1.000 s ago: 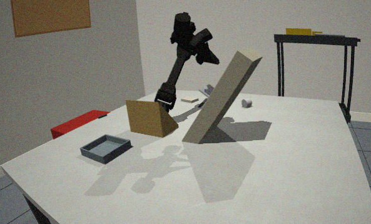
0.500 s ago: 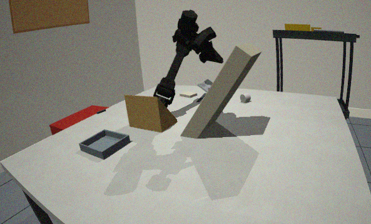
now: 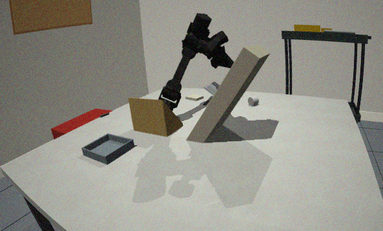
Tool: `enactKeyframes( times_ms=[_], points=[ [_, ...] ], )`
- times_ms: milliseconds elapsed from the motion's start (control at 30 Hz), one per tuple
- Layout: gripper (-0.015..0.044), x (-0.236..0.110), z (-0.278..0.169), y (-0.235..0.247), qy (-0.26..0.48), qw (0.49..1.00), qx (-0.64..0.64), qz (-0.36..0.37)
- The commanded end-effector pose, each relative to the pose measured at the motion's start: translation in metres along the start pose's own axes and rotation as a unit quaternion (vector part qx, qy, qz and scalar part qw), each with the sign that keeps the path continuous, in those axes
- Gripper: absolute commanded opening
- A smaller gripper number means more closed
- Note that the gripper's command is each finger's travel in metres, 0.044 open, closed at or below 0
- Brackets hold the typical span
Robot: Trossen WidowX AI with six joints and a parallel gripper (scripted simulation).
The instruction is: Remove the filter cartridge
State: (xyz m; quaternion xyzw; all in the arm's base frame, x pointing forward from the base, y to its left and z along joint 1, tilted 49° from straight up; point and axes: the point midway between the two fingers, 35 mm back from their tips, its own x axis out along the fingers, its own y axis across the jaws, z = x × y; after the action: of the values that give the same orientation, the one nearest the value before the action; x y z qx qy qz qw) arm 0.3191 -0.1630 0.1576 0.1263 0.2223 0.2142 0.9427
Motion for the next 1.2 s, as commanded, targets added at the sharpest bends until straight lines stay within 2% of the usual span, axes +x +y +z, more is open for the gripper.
enactKeyframes(
  times_ms=[0,1167],
  points=[
    [0.0098,0.0016,-0.0007,-0.0002,0.000,1.000,0.002,-0.002],
    [0.0098,0.0045,-0.0009,-0.0013,0.000,1.000,0.002,-0.002]
  ],
)
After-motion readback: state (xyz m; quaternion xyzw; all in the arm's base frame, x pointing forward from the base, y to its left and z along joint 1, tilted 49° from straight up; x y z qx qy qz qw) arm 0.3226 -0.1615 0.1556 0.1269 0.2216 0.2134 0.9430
